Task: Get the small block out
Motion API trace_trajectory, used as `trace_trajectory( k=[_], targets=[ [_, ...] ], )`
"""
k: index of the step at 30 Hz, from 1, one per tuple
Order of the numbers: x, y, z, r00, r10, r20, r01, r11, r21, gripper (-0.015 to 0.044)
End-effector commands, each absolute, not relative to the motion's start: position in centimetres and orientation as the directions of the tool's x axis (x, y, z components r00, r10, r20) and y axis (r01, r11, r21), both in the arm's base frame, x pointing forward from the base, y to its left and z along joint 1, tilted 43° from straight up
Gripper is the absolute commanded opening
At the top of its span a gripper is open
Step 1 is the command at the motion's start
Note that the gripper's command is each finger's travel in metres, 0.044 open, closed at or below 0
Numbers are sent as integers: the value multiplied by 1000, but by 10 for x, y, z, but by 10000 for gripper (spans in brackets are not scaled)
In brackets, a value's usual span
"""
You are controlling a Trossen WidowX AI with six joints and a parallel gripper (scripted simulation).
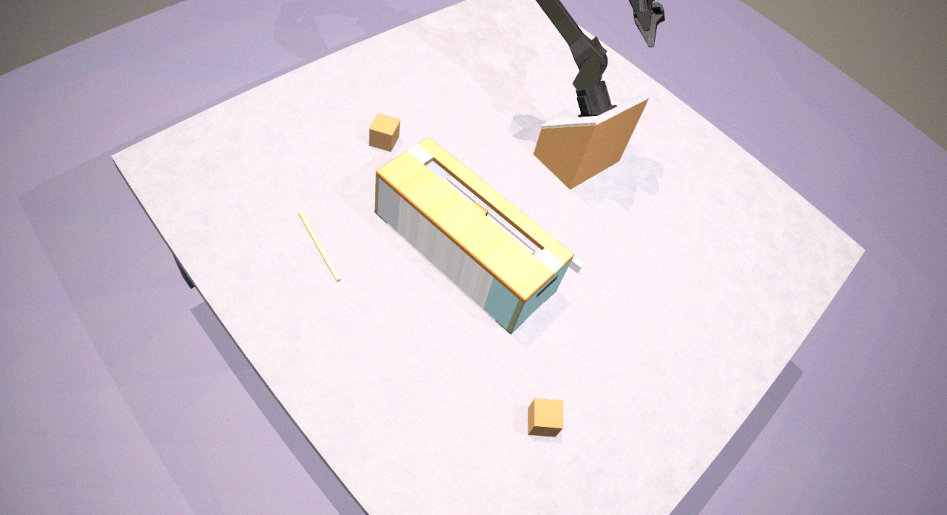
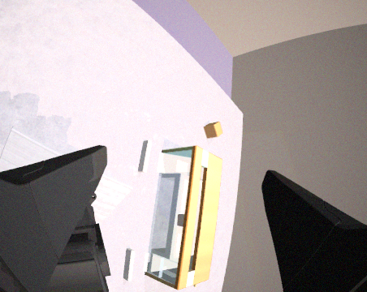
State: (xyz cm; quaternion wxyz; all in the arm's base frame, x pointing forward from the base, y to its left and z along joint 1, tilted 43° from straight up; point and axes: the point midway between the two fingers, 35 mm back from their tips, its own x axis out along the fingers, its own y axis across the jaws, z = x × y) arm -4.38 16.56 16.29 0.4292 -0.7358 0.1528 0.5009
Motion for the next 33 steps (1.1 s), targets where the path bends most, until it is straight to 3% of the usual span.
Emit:
trace_trajectory(
  k=[1, 8, 14, 21, 28, 33],
  targets=[
    [-43, 167, 163, 453, 201, -869, -663, -575, -479, 400],
    [-2, 197, 152, 480, 55, -875, -867, -124, -483, 400],
    [52, 211, 139, 464, -83, -882, -815, 350, -462, 400],
    [122, 210, 121, 405, -215, -889, -494, 767, -410, 400],
    [172, 195, 107, 354, -281, -892, -199, 909, -365, 400],
    [220, 167, 93, 277, -346, -896, 193, 934, -301, 400]
  ],
)
